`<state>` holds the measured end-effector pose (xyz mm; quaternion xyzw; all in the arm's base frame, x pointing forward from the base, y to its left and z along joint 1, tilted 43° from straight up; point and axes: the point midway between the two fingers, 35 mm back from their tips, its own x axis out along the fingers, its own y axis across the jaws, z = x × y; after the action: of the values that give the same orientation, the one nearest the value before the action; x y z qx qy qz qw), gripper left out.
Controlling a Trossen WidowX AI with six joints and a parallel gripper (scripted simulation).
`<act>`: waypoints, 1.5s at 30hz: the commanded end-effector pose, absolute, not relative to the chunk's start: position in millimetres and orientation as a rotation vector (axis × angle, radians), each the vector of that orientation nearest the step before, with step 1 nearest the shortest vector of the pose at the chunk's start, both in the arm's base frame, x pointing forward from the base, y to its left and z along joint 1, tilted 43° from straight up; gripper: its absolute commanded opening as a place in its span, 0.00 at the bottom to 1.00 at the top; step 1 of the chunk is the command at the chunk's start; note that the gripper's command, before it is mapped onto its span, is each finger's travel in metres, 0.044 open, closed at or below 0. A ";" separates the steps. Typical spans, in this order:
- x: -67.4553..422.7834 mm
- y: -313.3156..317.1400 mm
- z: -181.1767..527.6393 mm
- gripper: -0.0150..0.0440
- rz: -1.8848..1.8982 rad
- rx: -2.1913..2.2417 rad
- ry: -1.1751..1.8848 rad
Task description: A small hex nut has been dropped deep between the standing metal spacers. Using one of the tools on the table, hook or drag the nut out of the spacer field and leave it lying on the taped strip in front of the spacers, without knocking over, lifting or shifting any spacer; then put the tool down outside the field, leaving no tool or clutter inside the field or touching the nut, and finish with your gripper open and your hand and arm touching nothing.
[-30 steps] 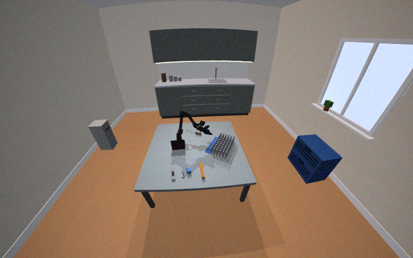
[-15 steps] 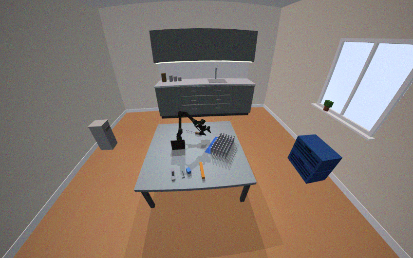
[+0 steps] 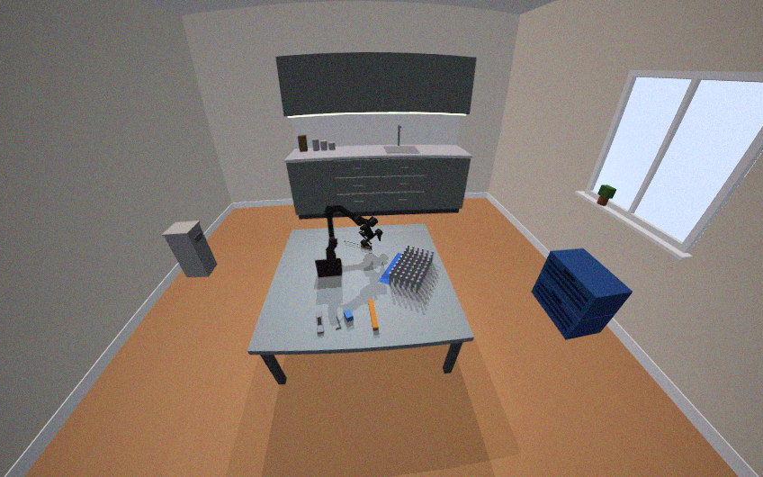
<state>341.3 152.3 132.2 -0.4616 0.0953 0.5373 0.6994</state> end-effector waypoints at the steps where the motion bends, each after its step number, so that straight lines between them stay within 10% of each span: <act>1: 289.0 190.1 176.5 1.00 1.487 -1.293 -0.241; 27: 280.1 194.4 183.0 1.00 1.524 -1.328 -0.328; 33: 280.1 194.4 183.0 0.73 1.524 -1.328 -0.328; 45: 280.3 195.2 182.2 0.73 1.524 -1.328 -0.328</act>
<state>280.9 194.1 182.3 -0.5549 -0.1335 0.6348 0.5209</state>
